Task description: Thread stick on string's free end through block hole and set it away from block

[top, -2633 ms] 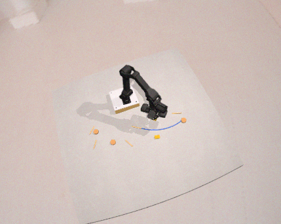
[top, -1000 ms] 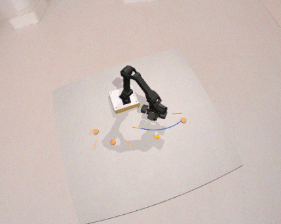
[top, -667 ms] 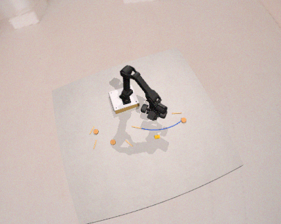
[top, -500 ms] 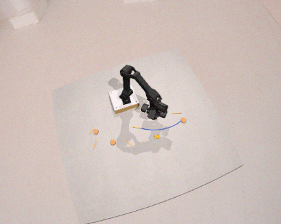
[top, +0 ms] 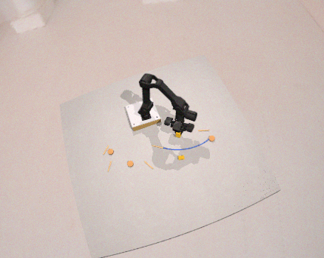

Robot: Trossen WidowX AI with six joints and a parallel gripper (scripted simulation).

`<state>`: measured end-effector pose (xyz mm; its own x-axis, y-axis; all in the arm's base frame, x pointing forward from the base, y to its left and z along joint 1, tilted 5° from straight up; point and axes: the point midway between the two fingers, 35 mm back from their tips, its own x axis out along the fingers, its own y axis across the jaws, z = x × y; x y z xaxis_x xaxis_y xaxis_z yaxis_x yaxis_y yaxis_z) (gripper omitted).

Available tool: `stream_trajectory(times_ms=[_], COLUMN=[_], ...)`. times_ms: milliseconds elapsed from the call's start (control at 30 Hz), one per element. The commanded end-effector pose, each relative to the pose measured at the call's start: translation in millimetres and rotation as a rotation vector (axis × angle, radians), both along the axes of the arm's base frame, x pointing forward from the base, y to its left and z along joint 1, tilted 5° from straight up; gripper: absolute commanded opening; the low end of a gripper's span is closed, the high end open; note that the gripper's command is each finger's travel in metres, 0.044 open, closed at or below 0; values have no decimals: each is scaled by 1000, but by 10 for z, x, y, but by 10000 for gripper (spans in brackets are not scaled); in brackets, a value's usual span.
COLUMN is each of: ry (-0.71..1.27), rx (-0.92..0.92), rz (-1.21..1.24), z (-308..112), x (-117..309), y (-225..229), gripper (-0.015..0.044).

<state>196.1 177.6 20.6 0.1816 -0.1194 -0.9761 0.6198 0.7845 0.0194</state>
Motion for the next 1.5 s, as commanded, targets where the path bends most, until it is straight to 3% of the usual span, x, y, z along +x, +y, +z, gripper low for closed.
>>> stream_trajectory(times_ms=[0, 1333, 1467], ry=[-42, -473, -444], rx=[-39, -385, -364], rz=[-7, -26, -28], z=[-24, -160, -146], x=[-27, -283, -264], y=[13, 204, 192], gripper=[0, 0, 105])
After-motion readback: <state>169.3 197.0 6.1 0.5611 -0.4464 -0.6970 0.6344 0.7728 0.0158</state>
